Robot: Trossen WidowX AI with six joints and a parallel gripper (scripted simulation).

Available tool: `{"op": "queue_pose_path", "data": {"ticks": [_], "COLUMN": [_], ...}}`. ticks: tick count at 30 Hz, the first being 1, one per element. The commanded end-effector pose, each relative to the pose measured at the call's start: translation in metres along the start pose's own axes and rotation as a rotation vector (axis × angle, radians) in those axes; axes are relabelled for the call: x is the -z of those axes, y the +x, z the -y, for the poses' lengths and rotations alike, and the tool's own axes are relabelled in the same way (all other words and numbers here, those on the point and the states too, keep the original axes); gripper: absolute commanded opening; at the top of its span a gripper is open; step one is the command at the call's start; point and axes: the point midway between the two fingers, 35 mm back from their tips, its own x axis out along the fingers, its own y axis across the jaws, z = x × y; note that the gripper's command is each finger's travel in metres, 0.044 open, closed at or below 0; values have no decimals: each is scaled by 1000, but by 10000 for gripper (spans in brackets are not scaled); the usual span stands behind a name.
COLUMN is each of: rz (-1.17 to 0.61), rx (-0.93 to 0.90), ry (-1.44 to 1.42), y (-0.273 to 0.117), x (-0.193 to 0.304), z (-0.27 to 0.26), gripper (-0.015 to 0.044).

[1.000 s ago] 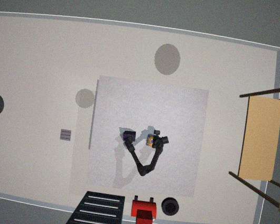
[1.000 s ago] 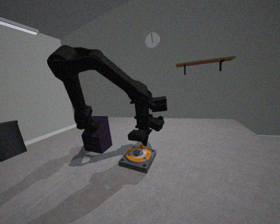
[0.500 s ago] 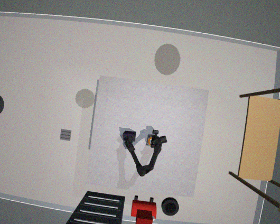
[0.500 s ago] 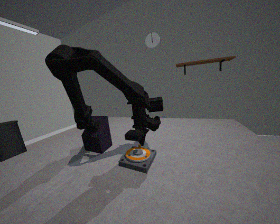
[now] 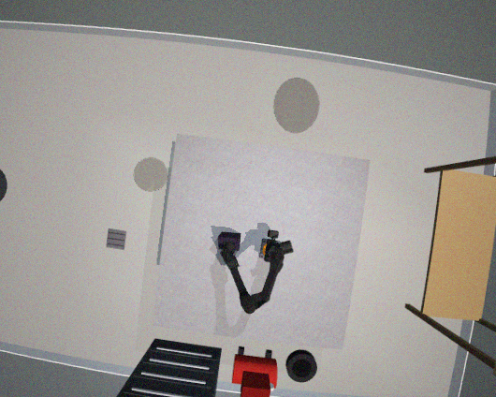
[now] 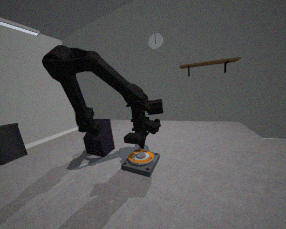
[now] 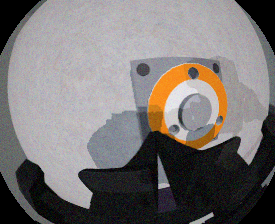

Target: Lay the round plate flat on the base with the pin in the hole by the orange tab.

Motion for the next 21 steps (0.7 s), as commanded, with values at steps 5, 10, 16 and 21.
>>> {"op": "queue_pose_path", "data": {"ticks": [5,10,16,21], "rz": [-7,-8,-8,-8], "rx": [5,5,5,5], "ry": [-3,-3,-3,-4], "y": [1,0,-2,-3], "x": [13,19,24,27], "z": [5,10,15,19], "gripper": [0,0,0,0]}}
